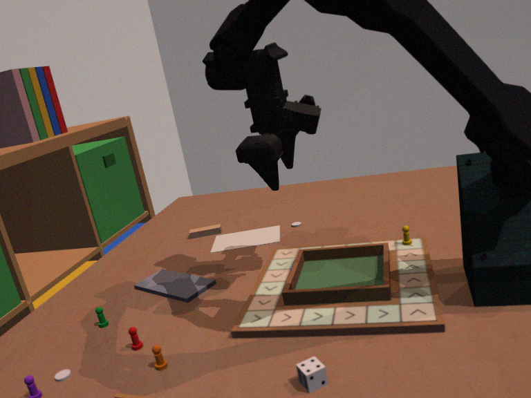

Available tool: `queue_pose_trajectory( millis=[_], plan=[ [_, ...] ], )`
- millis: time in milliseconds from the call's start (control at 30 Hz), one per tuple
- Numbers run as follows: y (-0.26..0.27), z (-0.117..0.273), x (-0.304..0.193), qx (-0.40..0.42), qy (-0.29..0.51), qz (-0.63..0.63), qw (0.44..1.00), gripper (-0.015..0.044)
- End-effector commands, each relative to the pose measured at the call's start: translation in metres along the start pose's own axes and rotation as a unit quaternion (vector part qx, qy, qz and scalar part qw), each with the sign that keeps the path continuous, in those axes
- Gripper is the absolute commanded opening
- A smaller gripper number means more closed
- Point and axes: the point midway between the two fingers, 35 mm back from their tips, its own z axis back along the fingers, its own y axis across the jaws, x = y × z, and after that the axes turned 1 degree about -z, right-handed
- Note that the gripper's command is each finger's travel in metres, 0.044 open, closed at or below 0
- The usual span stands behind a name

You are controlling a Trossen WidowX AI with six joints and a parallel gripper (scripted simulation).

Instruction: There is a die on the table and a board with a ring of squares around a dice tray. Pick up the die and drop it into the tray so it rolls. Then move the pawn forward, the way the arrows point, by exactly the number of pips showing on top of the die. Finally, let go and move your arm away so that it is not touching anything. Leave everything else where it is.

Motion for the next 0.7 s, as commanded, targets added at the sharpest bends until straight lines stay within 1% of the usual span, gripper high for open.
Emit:
queue_pose_trajectory(
  millis=[0,67,133,233,367,533,667],
  plan=[
    [-0.002,0.000,0.000,0.000,0.000,0.011,1.000,0.0374],
    [-0.017,-0.003,-0.002,0.002,0.002,0.095,0.995,0.0321],
    [-0.039,-0.007,-0.003,0.003,0.004,0.224,0.975,0.0275],
    [-0.074,-0.014,-0.002,0.005,0.007,0.411,0.912,0.0275],
    [-0.118,-0.023,0.004,0.004,0.012,0.627,0.779,0.0275],
    [-0.148,-0.028,0.011,0.002,0.017,0.752,0.659,0.0275],
    [-0.171,-0.033,0.019,0.001,0.022,0.836,0.549,0.0275]
  ],
)
